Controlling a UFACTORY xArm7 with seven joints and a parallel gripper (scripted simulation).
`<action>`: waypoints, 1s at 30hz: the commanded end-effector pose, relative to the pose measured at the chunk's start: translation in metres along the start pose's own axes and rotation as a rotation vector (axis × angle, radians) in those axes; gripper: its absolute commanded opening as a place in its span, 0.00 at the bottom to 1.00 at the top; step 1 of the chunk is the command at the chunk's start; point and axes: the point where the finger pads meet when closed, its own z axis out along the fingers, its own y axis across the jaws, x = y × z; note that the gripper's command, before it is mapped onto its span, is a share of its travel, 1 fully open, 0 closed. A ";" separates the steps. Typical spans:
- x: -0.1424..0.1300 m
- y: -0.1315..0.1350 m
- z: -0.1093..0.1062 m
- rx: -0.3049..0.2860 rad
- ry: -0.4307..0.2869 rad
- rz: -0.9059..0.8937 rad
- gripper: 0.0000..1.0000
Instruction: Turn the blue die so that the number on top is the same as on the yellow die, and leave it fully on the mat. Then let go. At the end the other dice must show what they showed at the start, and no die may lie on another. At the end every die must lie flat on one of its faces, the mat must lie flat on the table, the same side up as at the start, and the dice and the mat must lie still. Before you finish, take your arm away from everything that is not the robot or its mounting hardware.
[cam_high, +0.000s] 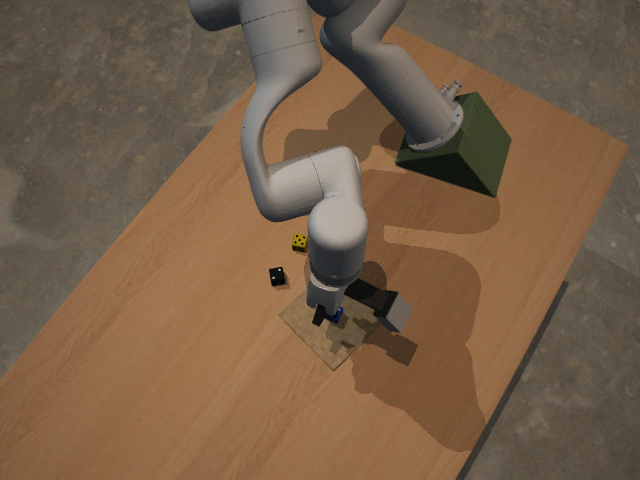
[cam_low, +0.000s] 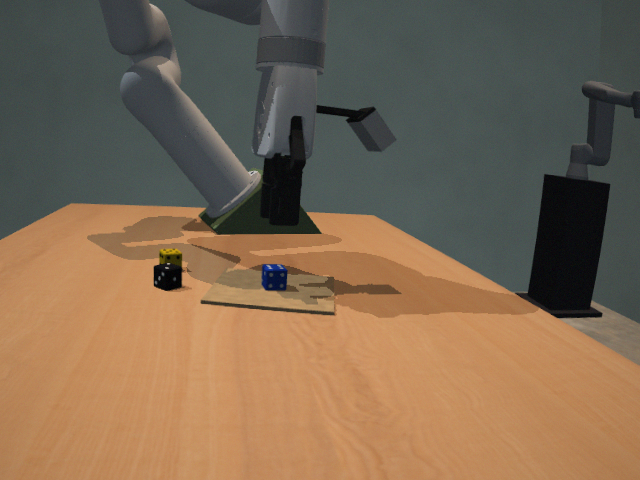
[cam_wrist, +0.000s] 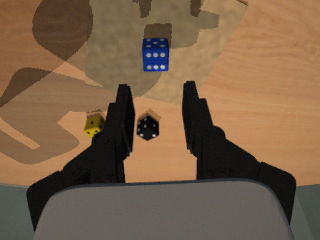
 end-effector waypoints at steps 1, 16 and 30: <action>0.000 0.000 -0.007 -0.002 0.001 0.000 0.42; 0.004 0.000 -0.007 -0.003 -0.261 0.000 0.42; 0.007 0.001 -0.005 -0.002 -0.475 0.000 0.42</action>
